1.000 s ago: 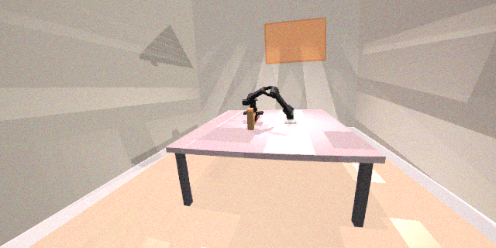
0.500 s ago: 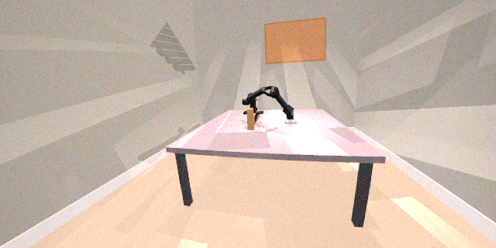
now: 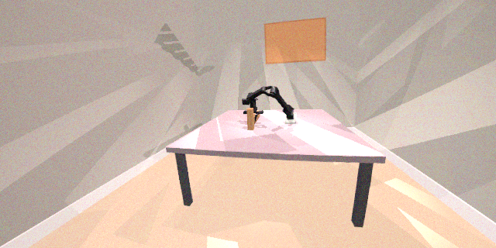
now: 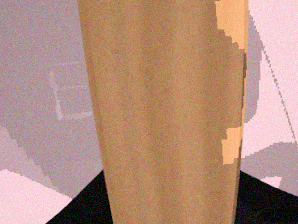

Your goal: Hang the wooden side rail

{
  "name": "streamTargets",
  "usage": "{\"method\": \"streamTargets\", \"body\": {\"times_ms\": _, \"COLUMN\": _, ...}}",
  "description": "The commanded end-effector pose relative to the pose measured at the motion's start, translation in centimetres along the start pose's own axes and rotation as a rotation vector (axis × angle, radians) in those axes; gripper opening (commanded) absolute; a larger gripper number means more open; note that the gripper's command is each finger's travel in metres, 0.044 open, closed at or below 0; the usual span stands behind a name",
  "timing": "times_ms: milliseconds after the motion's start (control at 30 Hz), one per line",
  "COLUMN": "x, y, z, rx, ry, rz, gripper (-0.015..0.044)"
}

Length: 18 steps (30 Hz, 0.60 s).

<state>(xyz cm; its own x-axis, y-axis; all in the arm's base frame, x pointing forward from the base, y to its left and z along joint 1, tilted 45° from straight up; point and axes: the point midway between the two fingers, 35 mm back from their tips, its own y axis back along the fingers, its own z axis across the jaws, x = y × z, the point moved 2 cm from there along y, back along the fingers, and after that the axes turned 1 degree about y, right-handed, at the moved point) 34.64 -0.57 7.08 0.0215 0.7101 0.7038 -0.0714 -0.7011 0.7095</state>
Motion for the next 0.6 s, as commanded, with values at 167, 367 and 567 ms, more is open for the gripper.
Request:
{"method": "streamTargets", "body": {"times_ms": 167, "x": -0.19, "y": 0.54, "z": 0.05, "rx": -0.008, "ry": -0.003, "rz": -0.006, "gripper": 0.0}}
{"method": "streamTargets", "body": {"times_ms": 367, "x": -0.19, "y": 0.64, "z": 0.05, "rx": -0.008, "ry": -0.003, "rz": -0.006, "gripper": 0.0}}
{"method": "streamTargets", "body": {"times_ms": 567, "x": -0.19, "y": 0.74, "z": 0.05, "rx": -0.008, "ry": -0.003, "rz": -0.006, "gripper": 0.0}}
